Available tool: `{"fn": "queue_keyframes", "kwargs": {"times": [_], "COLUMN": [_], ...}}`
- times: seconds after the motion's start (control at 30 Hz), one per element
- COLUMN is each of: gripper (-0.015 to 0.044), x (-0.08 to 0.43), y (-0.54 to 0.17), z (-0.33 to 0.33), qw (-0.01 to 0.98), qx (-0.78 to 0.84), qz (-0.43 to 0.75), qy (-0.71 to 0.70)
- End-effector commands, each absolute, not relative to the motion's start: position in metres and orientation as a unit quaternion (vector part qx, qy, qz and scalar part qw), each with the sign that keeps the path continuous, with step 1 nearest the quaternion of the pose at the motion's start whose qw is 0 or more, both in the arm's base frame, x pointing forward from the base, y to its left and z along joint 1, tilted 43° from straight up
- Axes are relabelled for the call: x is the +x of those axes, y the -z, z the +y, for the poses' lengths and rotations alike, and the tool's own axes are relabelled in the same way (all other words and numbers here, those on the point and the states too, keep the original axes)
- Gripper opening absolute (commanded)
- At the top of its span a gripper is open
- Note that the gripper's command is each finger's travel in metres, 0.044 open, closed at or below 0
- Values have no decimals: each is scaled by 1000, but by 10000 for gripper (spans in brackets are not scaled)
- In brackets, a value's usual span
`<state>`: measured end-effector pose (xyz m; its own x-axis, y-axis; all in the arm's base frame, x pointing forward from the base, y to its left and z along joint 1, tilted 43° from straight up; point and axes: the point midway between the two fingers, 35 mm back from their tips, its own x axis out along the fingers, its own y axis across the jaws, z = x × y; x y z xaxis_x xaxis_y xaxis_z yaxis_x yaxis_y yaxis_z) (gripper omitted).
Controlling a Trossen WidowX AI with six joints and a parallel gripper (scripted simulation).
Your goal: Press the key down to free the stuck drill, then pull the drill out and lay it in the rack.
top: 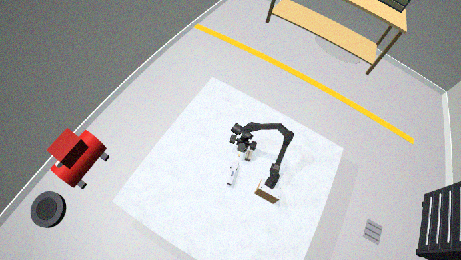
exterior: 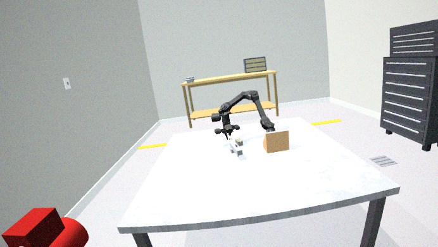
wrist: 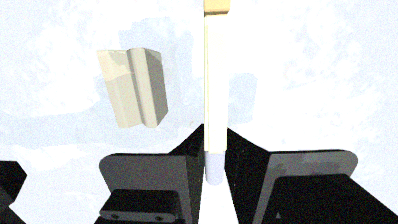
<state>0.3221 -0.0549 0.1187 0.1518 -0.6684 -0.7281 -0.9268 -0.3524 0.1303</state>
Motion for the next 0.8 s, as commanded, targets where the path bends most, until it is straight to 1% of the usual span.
{"fn": "queue_keyframes", "kwargs": {"times": [0.0, 0.77], "gripper": [0, 0], "x": [322, 317], "y": [-121, -128], "z": [-53, -49], "qw": [180, 180], "qx": [-738, -738], "qz": [541, 541], "qy": [-361, -361]}}
